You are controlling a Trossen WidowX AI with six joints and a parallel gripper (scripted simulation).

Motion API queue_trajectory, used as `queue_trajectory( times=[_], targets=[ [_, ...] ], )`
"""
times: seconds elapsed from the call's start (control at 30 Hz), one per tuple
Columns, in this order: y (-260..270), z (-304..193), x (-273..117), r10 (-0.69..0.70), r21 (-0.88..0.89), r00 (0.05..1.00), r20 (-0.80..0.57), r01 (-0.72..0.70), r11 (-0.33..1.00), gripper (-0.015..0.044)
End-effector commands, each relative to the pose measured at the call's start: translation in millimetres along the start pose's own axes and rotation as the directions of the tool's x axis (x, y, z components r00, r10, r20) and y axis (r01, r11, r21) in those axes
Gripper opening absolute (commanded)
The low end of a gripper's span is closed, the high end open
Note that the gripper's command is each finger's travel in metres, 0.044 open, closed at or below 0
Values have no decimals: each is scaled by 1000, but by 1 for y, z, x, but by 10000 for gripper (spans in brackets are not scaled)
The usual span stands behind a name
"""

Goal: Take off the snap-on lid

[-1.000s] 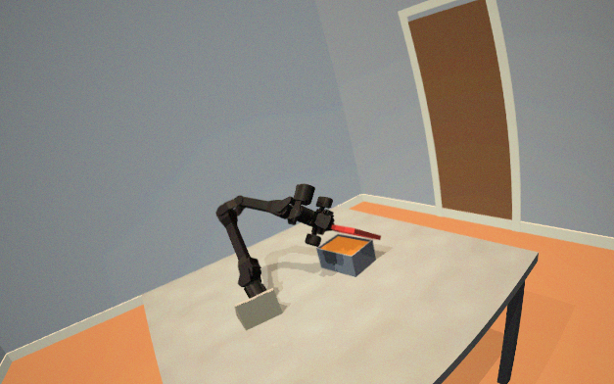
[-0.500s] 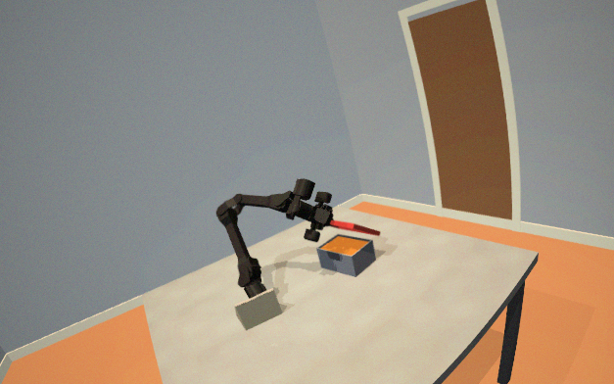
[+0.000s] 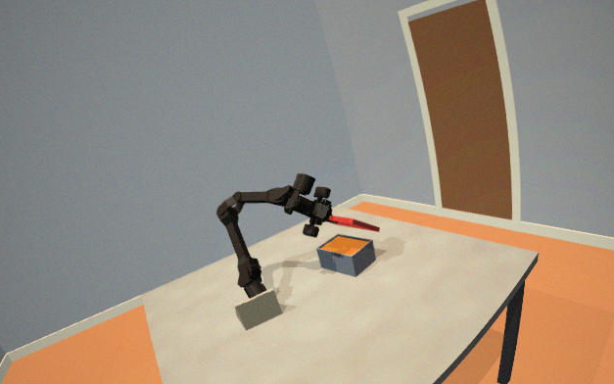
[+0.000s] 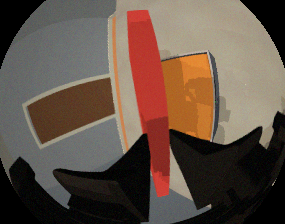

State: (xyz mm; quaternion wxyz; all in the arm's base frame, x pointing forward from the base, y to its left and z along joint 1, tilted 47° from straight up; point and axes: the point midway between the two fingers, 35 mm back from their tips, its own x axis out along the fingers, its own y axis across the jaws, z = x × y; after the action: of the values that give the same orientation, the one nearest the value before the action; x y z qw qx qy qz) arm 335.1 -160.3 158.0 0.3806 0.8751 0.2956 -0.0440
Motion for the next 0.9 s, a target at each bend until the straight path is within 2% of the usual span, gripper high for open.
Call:
queue_trajectory(
  times=[0.0, 0.87],
  targets=[
    [8, 0, -6, 12, -17, 1000, 1, -12, 1000, 0],
    [-2, -46, -5, 11, -14, 1000, 1, -11, 1000, 0]
  ],
)
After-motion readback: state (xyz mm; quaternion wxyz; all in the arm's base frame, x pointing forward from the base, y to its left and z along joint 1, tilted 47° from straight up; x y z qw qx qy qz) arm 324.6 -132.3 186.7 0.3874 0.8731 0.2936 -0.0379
